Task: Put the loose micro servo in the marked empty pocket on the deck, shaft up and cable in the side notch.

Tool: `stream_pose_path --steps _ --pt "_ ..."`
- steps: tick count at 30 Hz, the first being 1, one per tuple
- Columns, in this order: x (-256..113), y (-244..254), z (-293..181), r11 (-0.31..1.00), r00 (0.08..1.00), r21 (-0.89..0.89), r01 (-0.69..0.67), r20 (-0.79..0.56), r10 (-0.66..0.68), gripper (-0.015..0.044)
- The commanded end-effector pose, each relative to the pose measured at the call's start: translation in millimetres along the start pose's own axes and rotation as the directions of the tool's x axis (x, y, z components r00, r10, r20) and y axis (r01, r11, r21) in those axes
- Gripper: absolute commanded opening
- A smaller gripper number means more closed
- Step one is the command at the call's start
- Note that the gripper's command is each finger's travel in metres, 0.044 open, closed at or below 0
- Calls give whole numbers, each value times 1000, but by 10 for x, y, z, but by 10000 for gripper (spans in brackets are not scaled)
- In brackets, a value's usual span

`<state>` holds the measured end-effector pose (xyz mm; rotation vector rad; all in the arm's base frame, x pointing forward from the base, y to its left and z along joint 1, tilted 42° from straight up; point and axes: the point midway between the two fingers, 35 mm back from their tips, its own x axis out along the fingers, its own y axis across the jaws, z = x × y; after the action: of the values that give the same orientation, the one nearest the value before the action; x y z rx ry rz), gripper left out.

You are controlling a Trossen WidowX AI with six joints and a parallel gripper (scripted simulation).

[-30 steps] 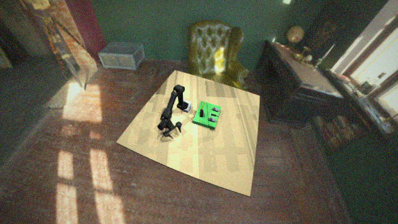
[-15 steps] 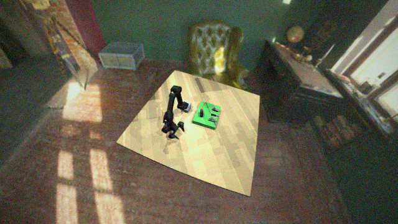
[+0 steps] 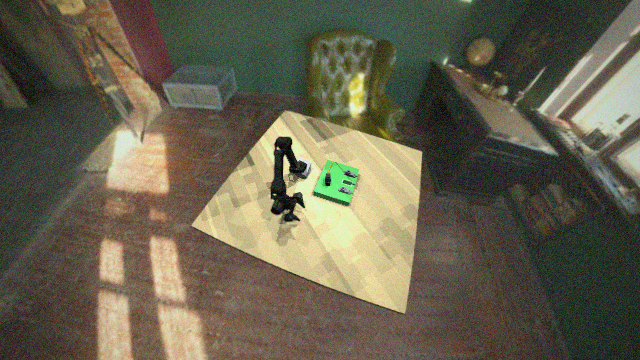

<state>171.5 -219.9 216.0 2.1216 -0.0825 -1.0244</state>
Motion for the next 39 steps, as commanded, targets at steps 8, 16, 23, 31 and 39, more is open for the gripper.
stream_pose_path --steps 8,16,23,31,39 --pt "191 -172 -170 970 994 -218 104 -5 -108 440" --pt "292 -304 -307 912 984 -377 160 -6 -176 440" --pt "370 -430 -425 832 971 -515 204 -2 -239 440" --pt "456 -596 -555 703 950 -669 240 13 -313 440" --pt "522 -761 -680 544 924 -799 255 37 -379 440"
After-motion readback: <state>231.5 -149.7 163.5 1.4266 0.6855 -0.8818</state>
